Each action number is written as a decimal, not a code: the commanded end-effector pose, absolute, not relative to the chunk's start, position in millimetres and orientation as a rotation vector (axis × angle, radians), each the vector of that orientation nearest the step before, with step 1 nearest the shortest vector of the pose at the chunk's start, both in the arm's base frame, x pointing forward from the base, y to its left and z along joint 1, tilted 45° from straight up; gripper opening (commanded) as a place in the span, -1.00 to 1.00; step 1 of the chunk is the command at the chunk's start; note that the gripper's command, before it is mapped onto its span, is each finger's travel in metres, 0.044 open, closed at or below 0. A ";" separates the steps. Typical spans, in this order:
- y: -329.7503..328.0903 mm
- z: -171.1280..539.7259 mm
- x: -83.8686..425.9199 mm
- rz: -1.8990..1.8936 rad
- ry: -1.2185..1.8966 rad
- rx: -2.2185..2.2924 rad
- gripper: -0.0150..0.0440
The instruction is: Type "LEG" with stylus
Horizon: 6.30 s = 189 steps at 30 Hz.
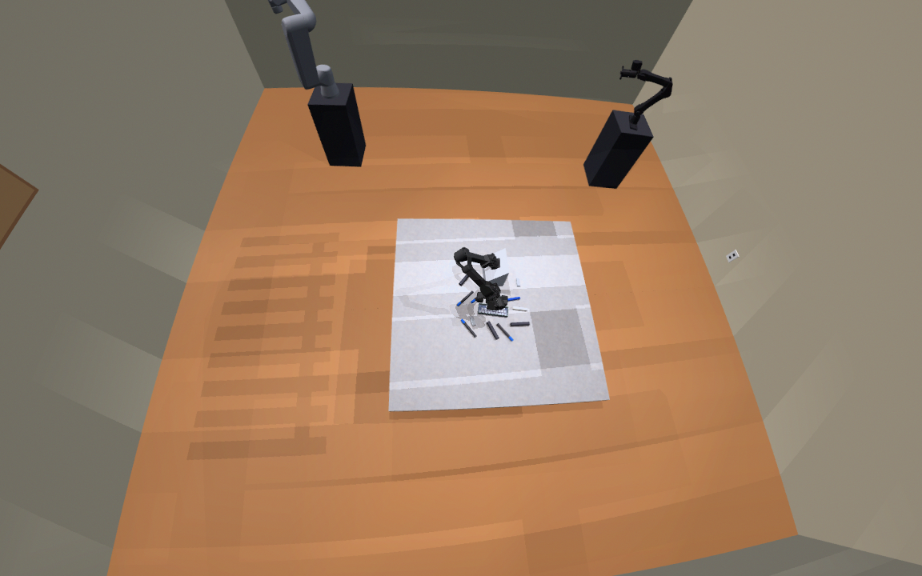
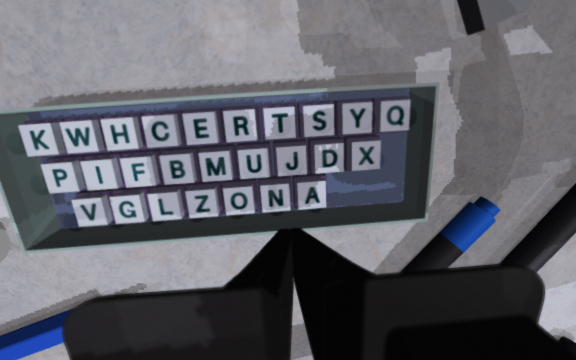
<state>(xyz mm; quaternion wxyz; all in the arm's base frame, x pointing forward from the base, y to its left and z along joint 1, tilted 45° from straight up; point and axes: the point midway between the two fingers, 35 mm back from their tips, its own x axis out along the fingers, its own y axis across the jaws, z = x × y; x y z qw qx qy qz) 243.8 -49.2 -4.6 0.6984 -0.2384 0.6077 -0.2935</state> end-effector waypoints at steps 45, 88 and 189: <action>35.0 -9.7 246.1 -0.637 1.353 -0.533 -0.49; 77.7 -105.5 191.4 -1.362 0.292 0.139 0.02; 63.0 -93.5 205.8 -1.586 0.606 0.083 -0.49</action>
